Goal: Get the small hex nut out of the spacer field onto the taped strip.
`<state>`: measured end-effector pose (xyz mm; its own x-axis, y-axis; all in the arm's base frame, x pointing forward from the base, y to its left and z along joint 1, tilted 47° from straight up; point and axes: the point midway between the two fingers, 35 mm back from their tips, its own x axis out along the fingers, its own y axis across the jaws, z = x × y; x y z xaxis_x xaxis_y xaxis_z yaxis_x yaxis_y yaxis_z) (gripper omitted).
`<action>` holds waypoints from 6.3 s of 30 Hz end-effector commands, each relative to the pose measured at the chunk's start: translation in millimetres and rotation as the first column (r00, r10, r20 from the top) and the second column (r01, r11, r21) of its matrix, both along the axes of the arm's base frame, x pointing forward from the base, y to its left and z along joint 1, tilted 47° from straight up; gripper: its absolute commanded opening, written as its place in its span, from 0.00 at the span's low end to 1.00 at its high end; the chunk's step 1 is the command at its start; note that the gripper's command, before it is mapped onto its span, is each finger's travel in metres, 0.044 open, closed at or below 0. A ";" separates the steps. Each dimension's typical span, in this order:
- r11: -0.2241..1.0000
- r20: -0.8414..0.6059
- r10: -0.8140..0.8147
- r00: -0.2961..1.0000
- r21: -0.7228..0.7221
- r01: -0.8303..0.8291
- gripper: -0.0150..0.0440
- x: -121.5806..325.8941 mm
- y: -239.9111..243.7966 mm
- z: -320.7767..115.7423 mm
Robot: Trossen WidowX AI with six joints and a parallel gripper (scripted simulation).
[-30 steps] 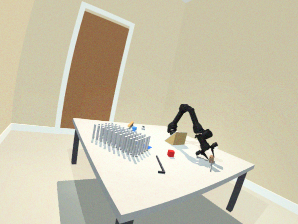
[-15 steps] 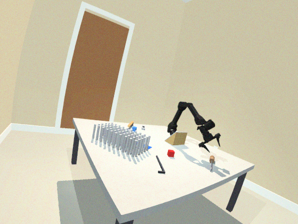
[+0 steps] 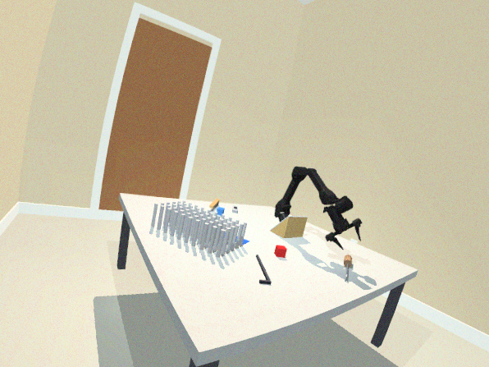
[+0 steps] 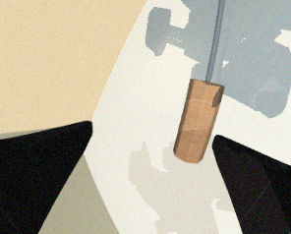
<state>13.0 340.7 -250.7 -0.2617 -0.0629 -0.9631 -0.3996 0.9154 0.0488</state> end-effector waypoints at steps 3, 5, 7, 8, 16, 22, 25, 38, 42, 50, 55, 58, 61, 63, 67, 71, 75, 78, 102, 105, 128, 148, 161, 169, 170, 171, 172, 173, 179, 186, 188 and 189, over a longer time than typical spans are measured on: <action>1.000 -0.003 -0.003 1.000 -0.003 0.003 1.00 -0.6 -0.5 0.1; 1.000 -0.003 -0.003 1.000 -0.003 0.003 1.00 -0.6 -0.5 0.1; 1.000 -0.003 -0.003 1.000 -0.003 0.003 1.00 -0.6 -0.5 0.1; 1.000 -0.003 -0.003 1.000 -0.003 0.003 1.00 -0.6 -0.5 0.1; 0.990 0.162 0.061 0.985 -0.136 -0.039 1.00 -8.6 0.8 -9.8; 0.951 0.418 0.214 0.883 -0.295 -0.091 1.00 -21.3 4.4 -10.0; 0.950 0.425 0.219 0.878 -0.299 -0.092 1.00 -21.7 4.5 -9.7; 0.950 0.425 0.219 0.878 -0.299 -0.092 0.73 -21.7 4.5 -9.7; 0.950 0.425 0.219 0.878 -0.299 -0.092 0.73 -21.7 4.4 -10.0; 0.950 0.425 0.219 0.878 -0.299 -0.092 0.73 -22.0 -3.5 -19.2; 0.950 0.425 0.219 0.878 -0.299 -0.092 0.73 -22.3 -9.1 -25.3; 0.950 0.425 0.219 0.878 -0.299 -0.092 0.73 -22.4 -12.4 -28.9; 0.950 0.425 0.219 0.878 -0.299 -0.092 0.73 -22.6 -15.8 -32.4; 0.950 0.425 0.219 0.878 -0.299 -0.092 0.73 -22.6 -18.1 -34.6; 0.950 0.425 0.220 0.878 -0.299 -0.093 0.73 -22.5 -22.5 -38.9; 0.950 0.425 0.220 0.878 -0.299 -0.093 0.73 -22.5 -27.1 -43.2; 0.950 0.425 0.220 0.878 -0.299 -0.093 0.73 -22.4 -31.9 -47.8; 0.950 0.425 0.219 0.878 -0.299 -0.093 0.73 -22.3 -35.6 -51.3; 0.950 0.425 0.219 0.878 -0.299 -0.092 0.39 -22.3 -38.2 -55.9; 0.950 0.425 0.219 0.878 -0.298 -0.093 0.26 -22.7 -24.8 -48.0; 0.948 0.425 0.234 0.874 -0.300 -0.108 0.25 -20.5 61.6 37.0; 0.961 0.410 0.198 0.890 -0.262 -0.092 0.25 59.6 88.5 125.0; 0.977 0.410 0.140 0.901 -0.203 -0.059 0.25 132.0 76.8 188.9; 0.979 0.395 0.142 0.907 -0.191 -0.070 0.25 172.3 55.2 225.2; 0.979 0.395 0.143 0.908 -0.192 -0.071 0.25 175.2 52.8 227.7; 0.979 0.394 0.143 0.908 -0.192 -0.071 0.25 177.4 51.1 229.5; 0.979 0.395 0.143 0.908 -0.191 -0.071 0.25 180.6 49.4 232.2; 0.979 0.395 0.143 0.907 -0.190 -0.072 0.25 184.9 47.0 235.8; 0.981 0.398 0.144 0.906 -0.180 -0.077 0.25 222.5 21.9 268.1; 0.983 0.406 0.144 0.903 -0.168 -0.081 0.25 262.3 -15.8 306.2; 0.982 0.409 0.146 0.901 -0.169 -0.082 0.25 272.4 -28.4 317.3; 0.982 0.411 0.147 0.900 -0.170 -0.083 0.25 277.3 -34.9 322.8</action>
<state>279.5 321.3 59.0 0.1765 -0.2113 -0.9614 -0.4506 0.8510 -0.2698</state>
